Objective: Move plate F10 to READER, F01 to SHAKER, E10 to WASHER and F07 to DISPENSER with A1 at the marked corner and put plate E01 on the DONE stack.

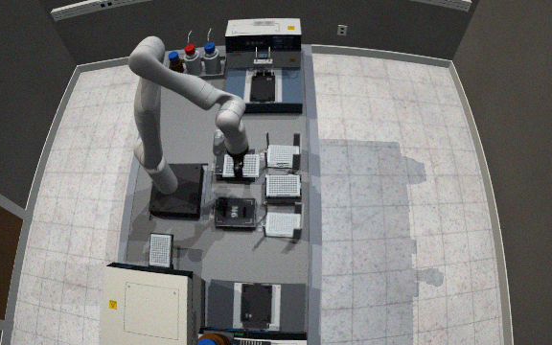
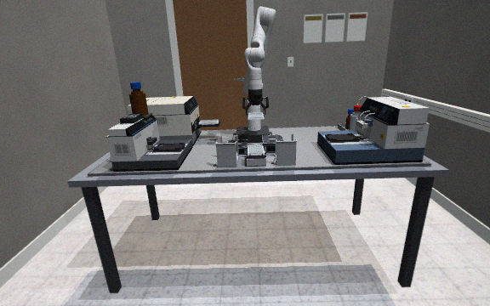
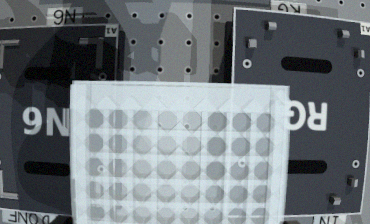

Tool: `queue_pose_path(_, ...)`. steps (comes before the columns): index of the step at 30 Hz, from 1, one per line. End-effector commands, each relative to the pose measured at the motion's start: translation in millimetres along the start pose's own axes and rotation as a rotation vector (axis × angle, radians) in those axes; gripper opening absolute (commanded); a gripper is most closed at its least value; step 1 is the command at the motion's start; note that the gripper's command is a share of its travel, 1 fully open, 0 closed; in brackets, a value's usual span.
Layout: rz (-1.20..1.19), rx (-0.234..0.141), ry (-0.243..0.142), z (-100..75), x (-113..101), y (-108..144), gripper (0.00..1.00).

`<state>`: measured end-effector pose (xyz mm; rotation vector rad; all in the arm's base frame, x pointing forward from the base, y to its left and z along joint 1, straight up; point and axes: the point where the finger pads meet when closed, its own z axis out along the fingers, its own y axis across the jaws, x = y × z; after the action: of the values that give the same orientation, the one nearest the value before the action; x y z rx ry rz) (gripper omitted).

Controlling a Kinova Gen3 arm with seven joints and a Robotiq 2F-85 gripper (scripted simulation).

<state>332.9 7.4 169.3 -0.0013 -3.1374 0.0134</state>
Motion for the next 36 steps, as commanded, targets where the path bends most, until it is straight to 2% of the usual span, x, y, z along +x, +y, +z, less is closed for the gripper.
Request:
queue_pose_path(1, -0.032, -0.001, -0.006, -1.1, -4, -15, 0.94)
queue_pose_path(7, -0.097, -0.003, -0.001, -0.3, -4, -34, 0.94)
queue_pose_path(14, -0.118, -0.006, 0.001, -0.3, -4, -44, 0.94)
queue_pose_path(36, -0.336, -0.008, -0.002, -0.2, -8, -110, 0.94)
